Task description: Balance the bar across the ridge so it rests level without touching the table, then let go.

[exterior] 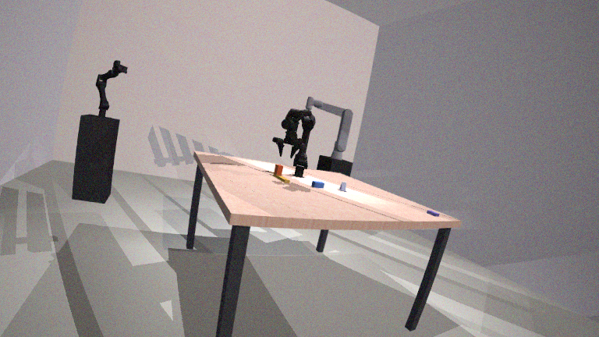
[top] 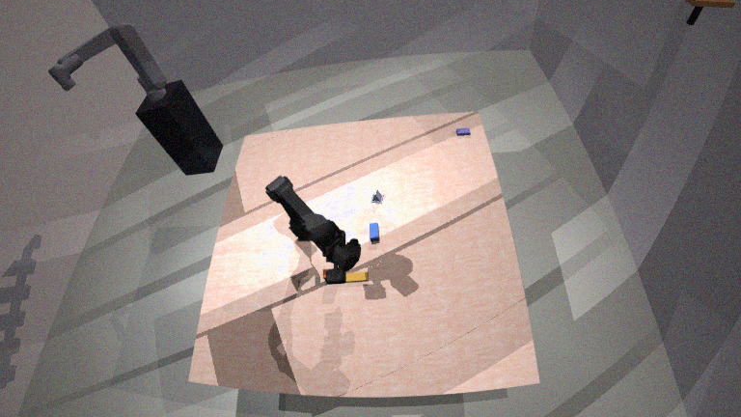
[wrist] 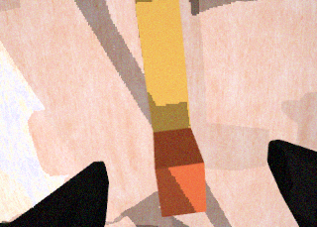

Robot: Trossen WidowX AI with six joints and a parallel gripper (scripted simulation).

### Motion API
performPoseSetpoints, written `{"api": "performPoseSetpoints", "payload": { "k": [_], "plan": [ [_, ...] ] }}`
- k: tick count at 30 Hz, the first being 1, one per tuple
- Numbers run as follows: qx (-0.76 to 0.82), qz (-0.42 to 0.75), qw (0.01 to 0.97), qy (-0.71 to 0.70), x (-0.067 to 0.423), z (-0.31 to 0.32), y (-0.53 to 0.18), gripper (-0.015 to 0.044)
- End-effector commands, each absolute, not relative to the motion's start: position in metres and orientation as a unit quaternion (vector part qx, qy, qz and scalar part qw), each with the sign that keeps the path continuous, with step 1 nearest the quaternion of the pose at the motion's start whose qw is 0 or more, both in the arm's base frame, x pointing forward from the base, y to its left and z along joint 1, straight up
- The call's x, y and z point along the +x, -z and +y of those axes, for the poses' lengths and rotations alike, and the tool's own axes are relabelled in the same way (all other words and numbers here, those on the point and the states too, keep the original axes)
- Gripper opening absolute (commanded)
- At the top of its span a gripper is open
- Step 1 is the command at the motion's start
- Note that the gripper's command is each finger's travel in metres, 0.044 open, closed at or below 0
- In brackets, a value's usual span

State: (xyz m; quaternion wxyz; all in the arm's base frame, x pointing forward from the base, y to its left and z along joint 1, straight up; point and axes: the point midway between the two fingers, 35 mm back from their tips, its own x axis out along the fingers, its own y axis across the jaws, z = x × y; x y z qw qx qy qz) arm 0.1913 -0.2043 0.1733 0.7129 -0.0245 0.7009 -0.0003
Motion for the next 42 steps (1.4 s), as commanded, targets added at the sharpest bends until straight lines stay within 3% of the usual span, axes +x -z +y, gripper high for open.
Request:
{"api": "performPoseSetpoints", "payload": {
  "k": [1,14,42],
  "plan": [
    [-0.022,0.7,0.714,-0.006,0.192,-0.207,-0.16,0.0315],
    [-0.022,0.7,0.714,-0.006,0.192,-0.207,-0.075,0.0315],
    [-0.022,0.7,0.714,-0.006,0.193,-0.207,-0.048,0.0315]
  ]
}}
